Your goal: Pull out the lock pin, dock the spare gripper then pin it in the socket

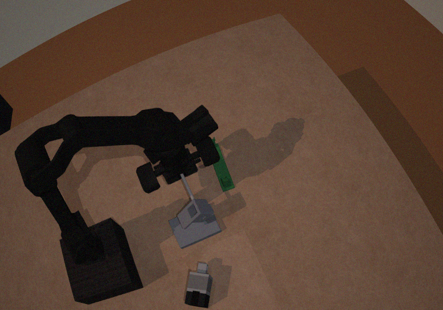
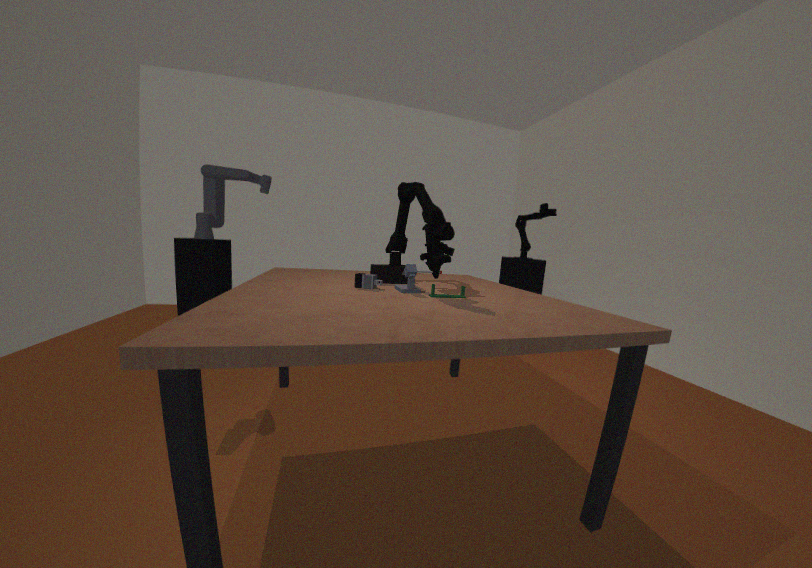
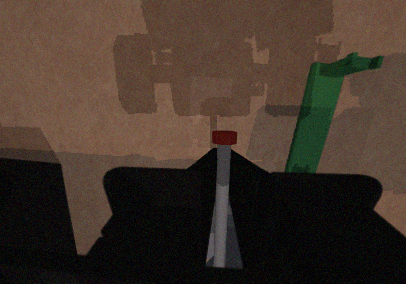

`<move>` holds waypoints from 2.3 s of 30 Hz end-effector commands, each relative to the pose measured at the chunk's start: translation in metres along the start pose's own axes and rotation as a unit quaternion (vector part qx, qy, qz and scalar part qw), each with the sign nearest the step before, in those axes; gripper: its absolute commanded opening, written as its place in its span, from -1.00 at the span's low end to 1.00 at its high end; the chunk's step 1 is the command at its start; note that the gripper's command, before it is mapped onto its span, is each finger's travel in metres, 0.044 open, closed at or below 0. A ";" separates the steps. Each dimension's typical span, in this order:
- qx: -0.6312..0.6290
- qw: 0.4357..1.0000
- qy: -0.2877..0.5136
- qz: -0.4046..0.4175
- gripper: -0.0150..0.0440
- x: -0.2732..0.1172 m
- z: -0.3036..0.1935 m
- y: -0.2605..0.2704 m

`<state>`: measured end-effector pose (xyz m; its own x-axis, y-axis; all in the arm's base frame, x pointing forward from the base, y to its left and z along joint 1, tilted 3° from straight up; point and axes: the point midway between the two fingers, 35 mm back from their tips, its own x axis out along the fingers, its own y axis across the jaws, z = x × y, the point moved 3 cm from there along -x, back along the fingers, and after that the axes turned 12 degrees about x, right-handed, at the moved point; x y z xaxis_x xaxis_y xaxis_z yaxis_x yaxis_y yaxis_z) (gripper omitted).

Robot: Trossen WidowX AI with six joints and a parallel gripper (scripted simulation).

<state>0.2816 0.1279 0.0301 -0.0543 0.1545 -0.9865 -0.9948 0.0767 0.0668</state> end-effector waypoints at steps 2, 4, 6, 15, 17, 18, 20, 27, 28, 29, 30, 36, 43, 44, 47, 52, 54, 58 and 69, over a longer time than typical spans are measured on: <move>0.002 1.000 -0.002 0.000 -0.49 -0.001 0.005 -0.001; 0.002 1.000 -0.002 0.000 -0.49 -0.001 0.006 0.000; 0.002 1.000 -0.001 0.000 -0.49 0.000 0.008 0.000; 0.002 1.000 -0.001 0.000 -0.49 0.001 0.014 0.002; 0.002 1.000 0.000 0.000 -0.49 0.001 0.015 0.002; 0.002 1.000 0.000 0.000 -0.49 0.002 0.016 0.002; 0.002 1.000 0.000 0.001 -0.49 0.002 0.018 0.002; 0.002 1.000 0.001 0.001 -0.49 0.002 0.023 0.003; 0.002 1.000 0.001 0.002 -0.49 0.002 0.024 0.003; 0.002 1.000 0.001 0.002 -0.49 0.003 0.024 0.003; 0.002 1.000 0.001 0.002 -0.49 0.003 0.025 0.004; 0.002 1.000 0.002 0.002 -0.49 0.004 0.030 0.004; 0.002 1.000 0.002 0.003 -0.49 0.004 0.035 0.005; 0.002 1.000 0.002 0.004 -0.49 0.004 0.036 0.005; 0.002 1.000 0.003 0.004 -0.49 0.003 0.038 0.006; 0.003 1.000 0.004 0.006 -0.49 0.003 0.042 0.006; 0.003 1.000 0.004 0.006 -0.49 0.003 0.043 0.007; 0.003 1.000 0.004 0.007 -0.49 0.003 0.046 0.007; 0.003 1.000 0.006 0.010 -0.49 0.002 0.055 0.009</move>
<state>0.2761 0.1793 0.0351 -0.0773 0.1447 -0.9864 -0.9931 0.0764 0.0890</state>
